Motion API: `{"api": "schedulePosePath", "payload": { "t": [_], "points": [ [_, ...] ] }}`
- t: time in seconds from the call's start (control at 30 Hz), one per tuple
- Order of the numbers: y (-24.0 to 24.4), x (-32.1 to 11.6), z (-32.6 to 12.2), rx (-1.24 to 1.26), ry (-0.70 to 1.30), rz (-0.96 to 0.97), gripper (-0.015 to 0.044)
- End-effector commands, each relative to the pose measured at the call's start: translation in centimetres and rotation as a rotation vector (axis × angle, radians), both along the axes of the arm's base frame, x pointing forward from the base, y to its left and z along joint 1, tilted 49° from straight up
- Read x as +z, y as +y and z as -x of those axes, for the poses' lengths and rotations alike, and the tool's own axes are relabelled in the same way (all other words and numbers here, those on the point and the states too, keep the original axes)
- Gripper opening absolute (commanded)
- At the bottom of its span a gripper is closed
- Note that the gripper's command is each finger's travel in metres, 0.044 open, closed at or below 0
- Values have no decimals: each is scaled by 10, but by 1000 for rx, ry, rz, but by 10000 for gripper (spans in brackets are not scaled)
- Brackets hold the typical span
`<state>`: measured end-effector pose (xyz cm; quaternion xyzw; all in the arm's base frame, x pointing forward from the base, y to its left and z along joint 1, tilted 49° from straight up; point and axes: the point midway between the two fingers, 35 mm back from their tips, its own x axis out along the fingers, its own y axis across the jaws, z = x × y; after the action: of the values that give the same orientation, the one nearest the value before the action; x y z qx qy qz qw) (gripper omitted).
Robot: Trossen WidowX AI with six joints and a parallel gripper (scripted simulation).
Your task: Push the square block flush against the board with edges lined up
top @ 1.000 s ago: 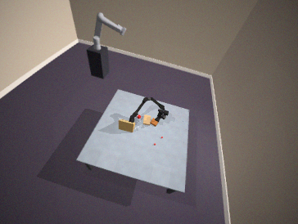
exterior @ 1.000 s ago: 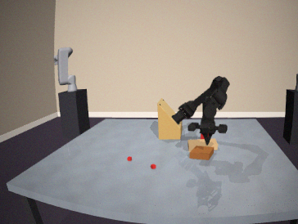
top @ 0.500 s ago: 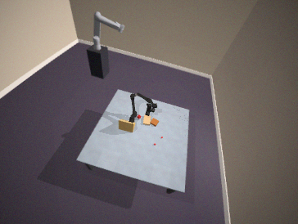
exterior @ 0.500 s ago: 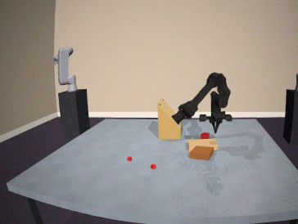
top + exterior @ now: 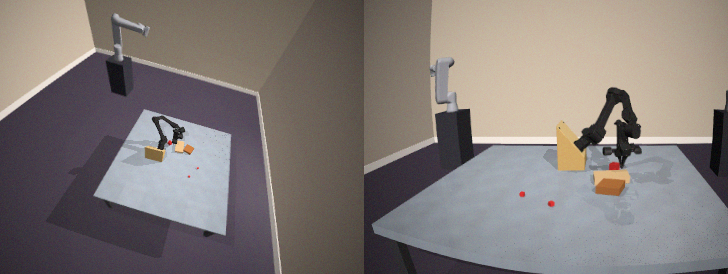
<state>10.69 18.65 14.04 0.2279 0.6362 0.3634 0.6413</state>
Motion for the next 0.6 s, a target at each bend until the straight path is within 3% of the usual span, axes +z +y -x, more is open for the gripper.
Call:
{"api": "schedulePosePath", "payload": {
  "t": [0.0, 0.57],
  "points": [
    [16, -16, 7, -2, 13, -2, 0],
    [21, -13, -8, -1, 12, 0, 0]
  ]
}}
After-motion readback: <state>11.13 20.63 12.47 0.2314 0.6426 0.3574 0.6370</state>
